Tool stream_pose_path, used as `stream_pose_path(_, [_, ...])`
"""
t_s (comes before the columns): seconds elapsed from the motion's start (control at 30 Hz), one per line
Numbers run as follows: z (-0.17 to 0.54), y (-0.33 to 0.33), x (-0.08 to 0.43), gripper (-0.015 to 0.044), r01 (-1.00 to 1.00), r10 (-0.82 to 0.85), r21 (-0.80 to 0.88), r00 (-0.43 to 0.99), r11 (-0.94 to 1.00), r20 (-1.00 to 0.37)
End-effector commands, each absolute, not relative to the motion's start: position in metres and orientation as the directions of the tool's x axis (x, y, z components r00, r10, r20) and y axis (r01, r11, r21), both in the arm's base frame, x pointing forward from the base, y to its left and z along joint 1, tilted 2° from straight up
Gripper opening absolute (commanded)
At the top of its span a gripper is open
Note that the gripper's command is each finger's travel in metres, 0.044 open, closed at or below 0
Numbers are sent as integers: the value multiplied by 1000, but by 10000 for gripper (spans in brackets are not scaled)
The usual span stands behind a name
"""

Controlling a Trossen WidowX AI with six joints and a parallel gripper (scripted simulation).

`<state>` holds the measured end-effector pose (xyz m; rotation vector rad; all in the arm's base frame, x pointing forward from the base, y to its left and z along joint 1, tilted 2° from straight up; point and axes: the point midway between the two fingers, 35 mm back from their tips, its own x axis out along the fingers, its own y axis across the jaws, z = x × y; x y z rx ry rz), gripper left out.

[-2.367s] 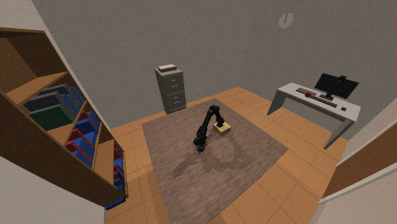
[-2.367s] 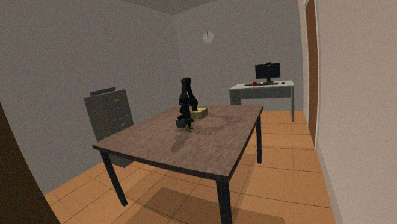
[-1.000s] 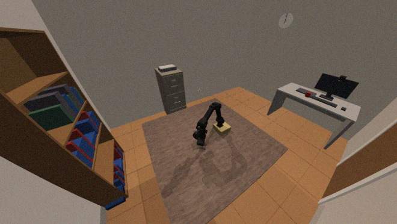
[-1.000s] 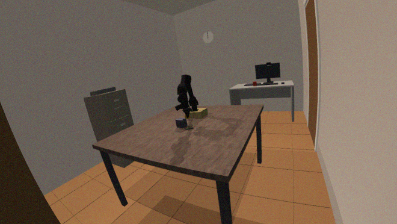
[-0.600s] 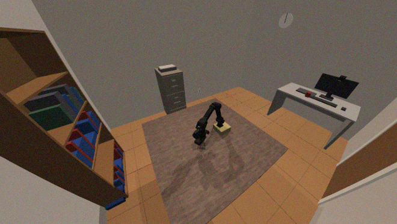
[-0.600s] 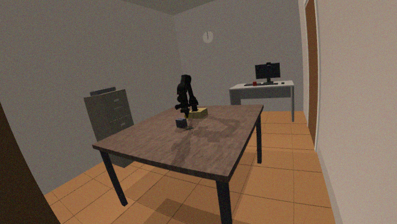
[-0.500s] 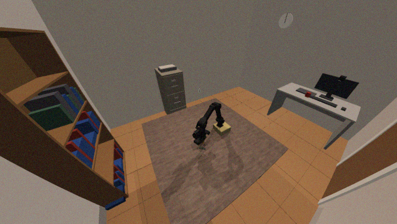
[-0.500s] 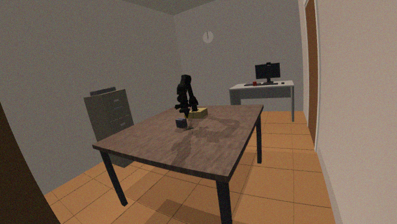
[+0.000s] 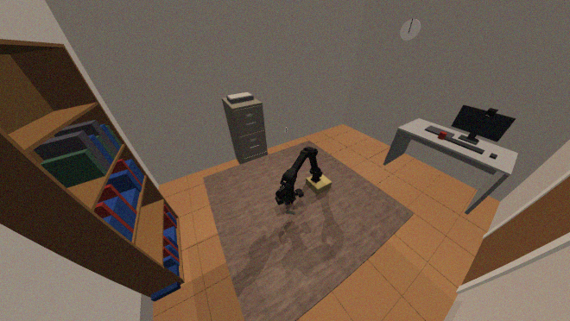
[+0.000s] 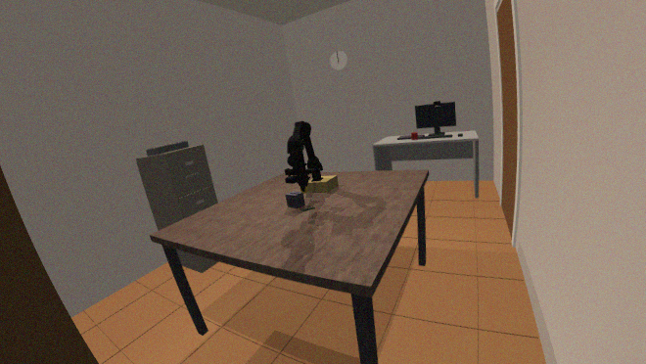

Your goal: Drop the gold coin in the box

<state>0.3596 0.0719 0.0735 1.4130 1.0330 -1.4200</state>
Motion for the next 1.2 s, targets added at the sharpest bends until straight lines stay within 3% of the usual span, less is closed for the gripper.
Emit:
stream_pose_path(0.0, [75,72,361,0,940,-18,18,13,-340,-1000])
stream_pose_path(1.17, [77,0,321,0,940,-25,20,12,-340,-1000])
